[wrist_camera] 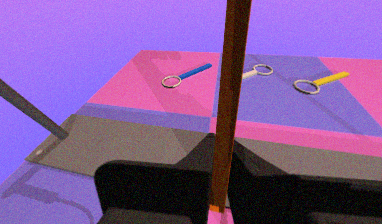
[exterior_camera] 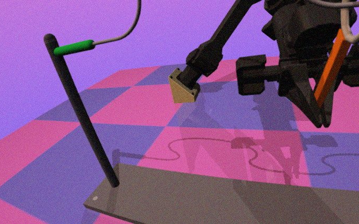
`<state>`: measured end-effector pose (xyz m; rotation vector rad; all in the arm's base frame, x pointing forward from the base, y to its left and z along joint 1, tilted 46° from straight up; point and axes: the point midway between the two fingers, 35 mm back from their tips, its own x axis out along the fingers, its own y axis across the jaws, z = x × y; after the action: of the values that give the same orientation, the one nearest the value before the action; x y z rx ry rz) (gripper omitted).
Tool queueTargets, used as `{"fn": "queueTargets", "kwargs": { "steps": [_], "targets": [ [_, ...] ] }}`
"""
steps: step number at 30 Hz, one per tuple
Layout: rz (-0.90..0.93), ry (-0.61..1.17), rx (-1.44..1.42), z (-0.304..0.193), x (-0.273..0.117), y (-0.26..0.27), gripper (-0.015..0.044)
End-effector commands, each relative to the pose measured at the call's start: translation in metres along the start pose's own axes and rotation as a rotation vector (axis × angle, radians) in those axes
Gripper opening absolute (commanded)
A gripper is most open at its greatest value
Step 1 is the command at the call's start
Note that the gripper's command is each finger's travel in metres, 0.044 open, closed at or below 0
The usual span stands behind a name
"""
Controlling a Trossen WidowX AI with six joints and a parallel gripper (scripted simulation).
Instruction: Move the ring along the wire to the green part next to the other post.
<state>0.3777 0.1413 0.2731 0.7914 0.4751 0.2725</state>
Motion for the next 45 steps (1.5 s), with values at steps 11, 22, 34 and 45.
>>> {"fn": "queueTargets", "kwargs": {
  "steps": [11, 22, 34, 45],
  "targets": [
    [-0.072, 0.018, -0.132, 0.0, -0.004, -0.031, -0.015],
    [-0.171, 0.039, -0.309, 0.007, -0.011, -0.062, -0.015],
    [-0.311, 0.07, -0.559, 0.025, -0.026, -0.098, -0.015],
    [-0.444, 0.099, -0.797, 0.05, -0.043, -0.125, -0.015]
  ]
}}
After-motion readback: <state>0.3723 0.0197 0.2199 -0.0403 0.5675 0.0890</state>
